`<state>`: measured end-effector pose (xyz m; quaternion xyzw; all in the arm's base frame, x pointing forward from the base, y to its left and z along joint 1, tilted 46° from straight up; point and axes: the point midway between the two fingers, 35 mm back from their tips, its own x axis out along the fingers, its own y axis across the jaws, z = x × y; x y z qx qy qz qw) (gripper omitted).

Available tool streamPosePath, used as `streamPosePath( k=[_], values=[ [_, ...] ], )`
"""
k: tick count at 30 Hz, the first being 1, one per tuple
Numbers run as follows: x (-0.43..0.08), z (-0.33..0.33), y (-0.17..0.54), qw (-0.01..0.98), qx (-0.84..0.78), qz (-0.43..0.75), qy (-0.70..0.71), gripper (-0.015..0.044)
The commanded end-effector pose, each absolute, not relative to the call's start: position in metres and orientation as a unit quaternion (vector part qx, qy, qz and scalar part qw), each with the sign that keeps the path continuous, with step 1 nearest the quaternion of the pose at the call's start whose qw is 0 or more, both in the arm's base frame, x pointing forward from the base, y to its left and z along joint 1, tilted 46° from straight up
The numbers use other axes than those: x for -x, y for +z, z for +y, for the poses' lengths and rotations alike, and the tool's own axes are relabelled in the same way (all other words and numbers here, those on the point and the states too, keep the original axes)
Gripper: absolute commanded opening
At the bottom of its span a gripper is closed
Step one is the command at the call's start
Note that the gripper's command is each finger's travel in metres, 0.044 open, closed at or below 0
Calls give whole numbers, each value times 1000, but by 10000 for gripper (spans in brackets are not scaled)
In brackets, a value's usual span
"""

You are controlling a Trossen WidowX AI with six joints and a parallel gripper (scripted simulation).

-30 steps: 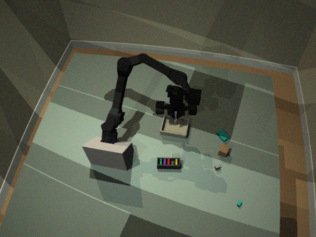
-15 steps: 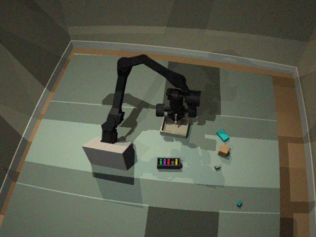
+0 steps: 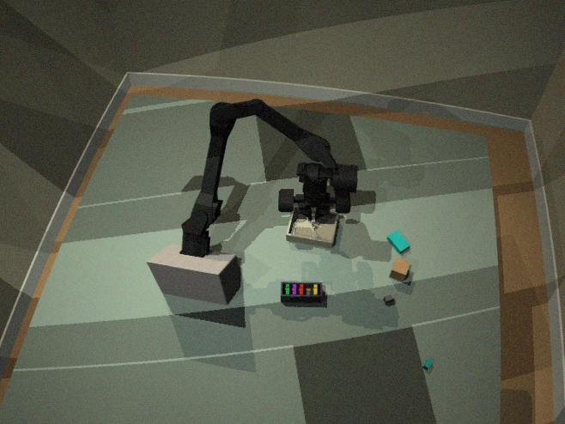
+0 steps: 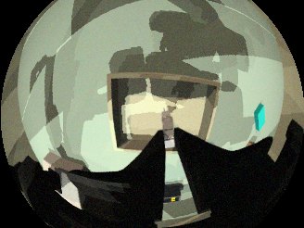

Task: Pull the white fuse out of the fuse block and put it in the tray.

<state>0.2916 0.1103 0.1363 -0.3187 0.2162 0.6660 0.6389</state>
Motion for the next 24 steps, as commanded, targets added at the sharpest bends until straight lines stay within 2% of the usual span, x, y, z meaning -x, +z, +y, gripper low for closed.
streamPosePath(
  k=[1,9,13,24],
  values=[
    [-292,110,137,639,319,216,666,131],
    [-292,108,138,639,319,216,666,330],
    [-291,86,161,639,318,216,666,330],
    [-291,85,161,640,318,217,665,330]
  ],
)
